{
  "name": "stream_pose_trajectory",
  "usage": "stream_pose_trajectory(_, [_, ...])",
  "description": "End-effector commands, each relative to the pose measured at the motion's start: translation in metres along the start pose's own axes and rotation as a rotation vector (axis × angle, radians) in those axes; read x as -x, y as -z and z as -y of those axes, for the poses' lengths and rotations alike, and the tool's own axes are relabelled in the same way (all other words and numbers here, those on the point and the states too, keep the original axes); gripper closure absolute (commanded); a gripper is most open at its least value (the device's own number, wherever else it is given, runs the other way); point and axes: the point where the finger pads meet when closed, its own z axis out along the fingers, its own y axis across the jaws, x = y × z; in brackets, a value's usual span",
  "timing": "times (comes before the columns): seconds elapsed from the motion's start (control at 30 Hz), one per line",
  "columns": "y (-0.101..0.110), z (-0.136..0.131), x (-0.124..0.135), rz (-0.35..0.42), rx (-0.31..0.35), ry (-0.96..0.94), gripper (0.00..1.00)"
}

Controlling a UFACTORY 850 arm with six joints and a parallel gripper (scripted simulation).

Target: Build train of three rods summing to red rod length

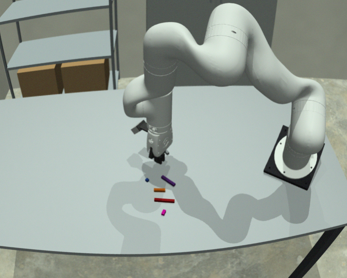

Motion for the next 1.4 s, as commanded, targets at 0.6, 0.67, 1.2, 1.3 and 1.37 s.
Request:
stream_pose_trajectory(0.6, [0.001, 0.000, -0.001, -0.002, -0.001, 0.000, 0.96])
stream_pose_trajectory(0.67, [0.000, 0.000, -0.001, -0.002, -0.001, 0.000, 0.96])
stream_pose_trajectory(1.2, [-0.009, 0.000, -0.001, -0.002, 0.000, 0.000, 0.96])
stream_pose_trajectory(1.3, [-0.011, 0.000, -0.001, -0.002, 0.000, 0.000, 0.96])
stream_pose_trajectory(1.37, [-0.011, 0.000, -0.001, -0.002, 0.000, 0.000, 0.96])
